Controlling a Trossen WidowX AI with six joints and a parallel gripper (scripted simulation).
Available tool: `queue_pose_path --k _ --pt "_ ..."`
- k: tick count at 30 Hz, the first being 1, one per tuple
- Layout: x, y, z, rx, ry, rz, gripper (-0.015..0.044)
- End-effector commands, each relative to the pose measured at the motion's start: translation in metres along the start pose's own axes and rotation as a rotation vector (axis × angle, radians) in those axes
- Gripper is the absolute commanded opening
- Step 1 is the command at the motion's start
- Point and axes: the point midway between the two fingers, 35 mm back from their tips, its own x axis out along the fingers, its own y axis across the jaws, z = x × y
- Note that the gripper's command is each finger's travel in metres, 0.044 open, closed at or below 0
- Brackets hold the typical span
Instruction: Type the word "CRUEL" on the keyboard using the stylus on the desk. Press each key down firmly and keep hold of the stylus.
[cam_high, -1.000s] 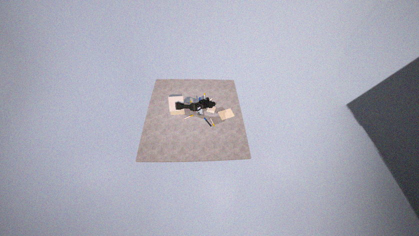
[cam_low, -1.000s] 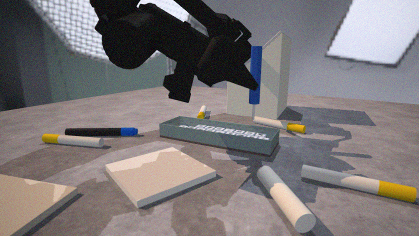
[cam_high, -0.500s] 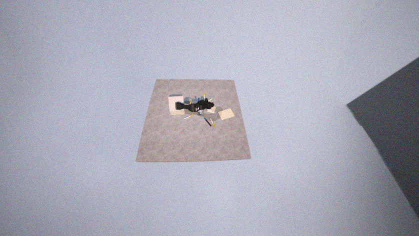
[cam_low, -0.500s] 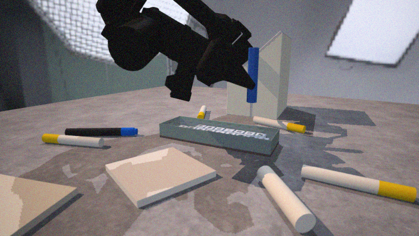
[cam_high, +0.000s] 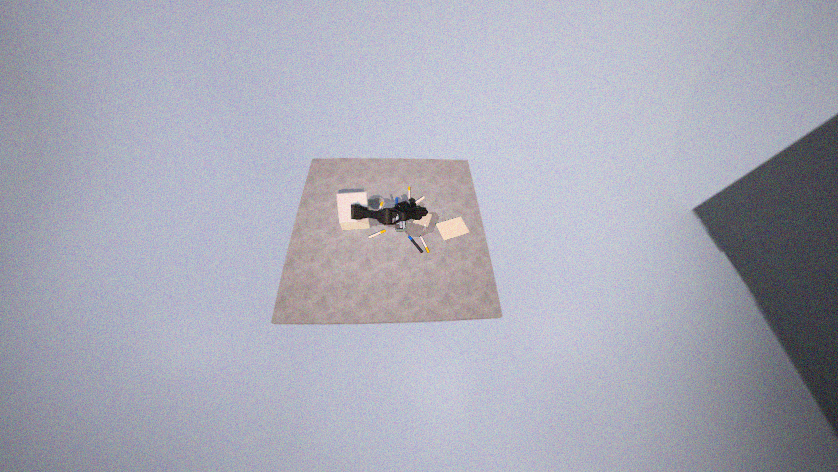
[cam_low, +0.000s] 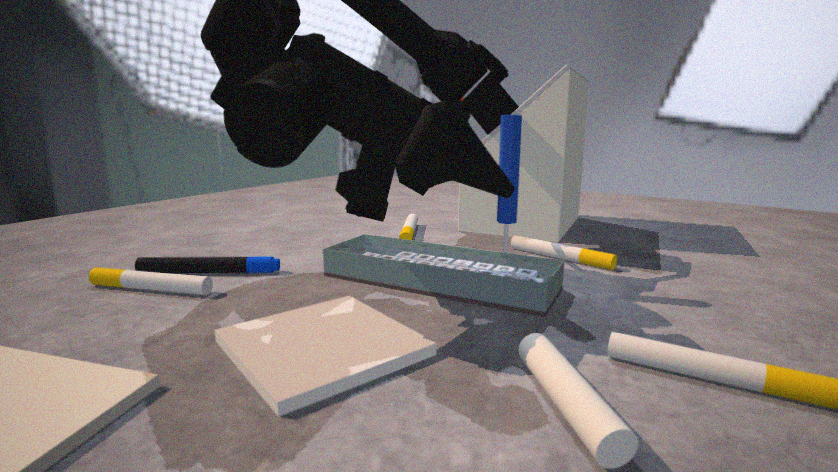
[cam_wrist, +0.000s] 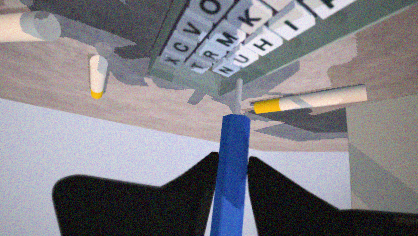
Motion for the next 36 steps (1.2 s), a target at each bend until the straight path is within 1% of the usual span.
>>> queue_pose_path --k 1,36 --pt "0.003 0.0 0.003 -0.006 -0.002 -0.004 0.0081" --pt "0.009 0.0 0.012 -0.006 -0.002 -0.005 0.0081"
